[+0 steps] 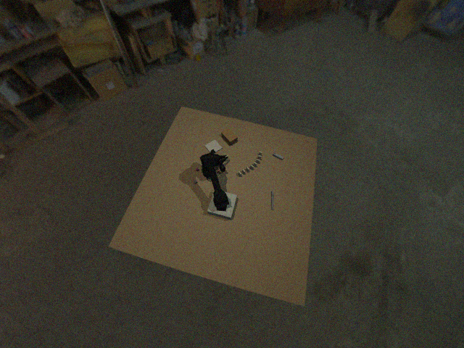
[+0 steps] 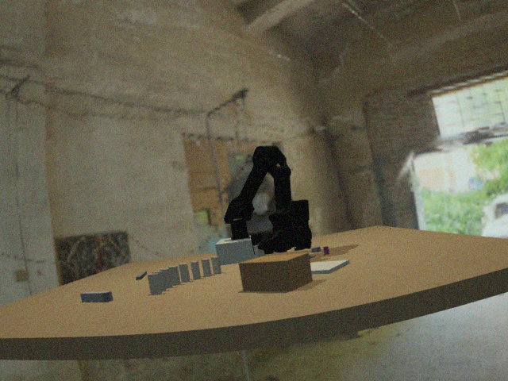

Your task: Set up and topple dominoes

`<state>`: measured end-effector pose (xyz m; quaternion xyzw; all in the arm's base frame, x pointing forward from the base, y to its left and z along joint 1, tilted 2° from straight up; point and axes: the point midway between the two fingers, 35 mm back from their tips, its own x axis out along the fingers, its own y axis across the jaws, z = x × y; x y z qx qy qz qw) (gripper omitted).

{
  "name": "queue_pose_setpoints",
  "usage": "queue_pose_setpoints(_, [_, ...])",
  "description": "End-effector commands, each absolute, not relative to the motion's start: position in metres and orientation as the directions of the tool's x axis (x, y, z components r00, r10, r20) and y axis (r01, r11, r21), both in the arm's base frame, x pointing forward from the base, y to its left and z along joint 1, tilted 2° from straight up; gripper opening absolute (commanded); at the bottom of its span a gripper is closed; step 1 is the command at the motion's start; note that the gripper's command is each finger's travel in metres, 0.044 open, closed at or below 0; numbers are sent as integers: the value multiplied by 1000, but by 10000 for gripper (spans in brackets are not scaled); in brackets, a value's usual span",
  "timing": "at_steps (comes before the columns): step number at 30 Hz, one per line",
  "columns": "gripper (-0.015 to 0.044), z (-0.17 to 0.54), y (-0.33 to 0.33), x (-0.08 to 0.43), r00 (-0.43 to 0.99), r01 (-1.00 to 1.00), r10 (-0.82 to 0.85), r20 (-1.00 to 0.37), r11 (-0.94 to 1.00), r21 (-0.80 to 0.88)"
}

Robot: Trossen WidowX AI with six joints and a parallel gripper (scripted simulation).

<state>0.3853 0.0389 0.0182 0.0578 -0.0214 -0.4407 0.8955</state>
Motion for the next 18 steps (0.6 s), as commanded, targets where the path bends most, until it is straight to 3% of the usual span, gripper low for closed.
queue_pose_setpoints(1, [27,2,38,386,614,784,-789,-18,607,131])
queue_pose_setpoints(13, [27,-1,38,386,613,784,-789,-19,606,133])
queue_pose_setpoints(18, [159,-1,38,386,613,784,-789,-19,606,133])
